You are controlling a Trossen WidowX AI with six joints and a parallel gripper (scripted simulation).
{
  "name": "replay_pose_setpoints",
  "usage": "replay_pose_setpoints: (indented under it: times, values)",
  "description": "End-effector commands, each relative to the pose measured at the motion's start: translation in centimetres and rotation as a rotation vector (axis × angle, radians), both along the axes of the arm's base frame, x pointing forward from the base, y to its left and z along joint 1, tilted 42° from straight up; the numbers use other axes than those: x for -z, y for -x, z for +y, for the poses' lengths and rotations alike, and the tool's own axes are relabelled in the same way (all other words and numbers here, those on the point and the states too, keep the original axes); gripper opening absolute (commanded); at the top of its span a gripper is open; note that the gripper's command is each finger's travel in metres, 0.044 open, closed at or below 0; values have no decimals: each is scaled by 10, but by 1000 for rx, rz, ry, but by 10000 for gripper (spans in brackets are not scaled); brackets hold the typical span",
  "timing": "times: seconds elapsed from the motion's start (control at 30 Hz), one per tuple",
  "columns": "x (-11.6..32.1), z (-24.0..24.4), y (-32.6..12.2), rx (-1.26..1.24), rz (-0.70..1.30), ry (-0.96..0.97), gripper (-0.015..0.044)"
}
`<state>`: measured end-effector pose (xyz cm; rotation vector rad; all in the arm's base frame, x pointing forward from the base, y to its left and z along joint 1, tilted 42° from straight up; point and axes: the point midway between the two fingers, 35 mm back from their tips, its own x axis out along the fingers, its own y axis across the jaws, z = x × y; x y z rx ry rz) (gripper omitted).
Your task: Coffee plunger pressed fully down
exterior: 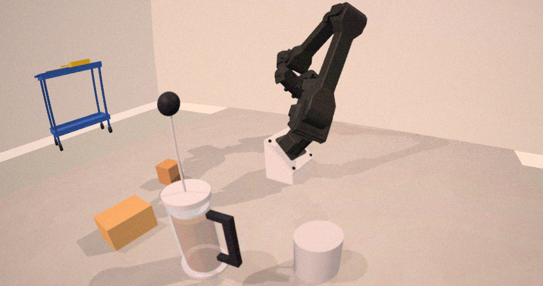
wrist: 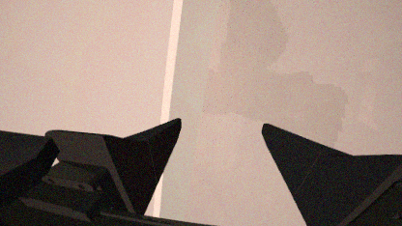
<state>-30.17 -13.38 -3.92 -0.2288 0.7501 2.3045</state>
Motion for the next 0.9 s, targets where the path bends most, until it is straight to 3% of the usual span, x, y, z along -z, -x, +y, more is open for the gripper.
replay_pose_setpoints:
  times: [0.0, 0.4, 0.7, 0.87]
  values:
    - [0, -1, 0, -4, -4, 0, 426]
    - [5, -93, -44, -402, -325, 17, 440]
    - [-4, -184, -136, -965, -666, -54, 440]
    - [-17, -209, -188, -1209, -771, -98, 440]
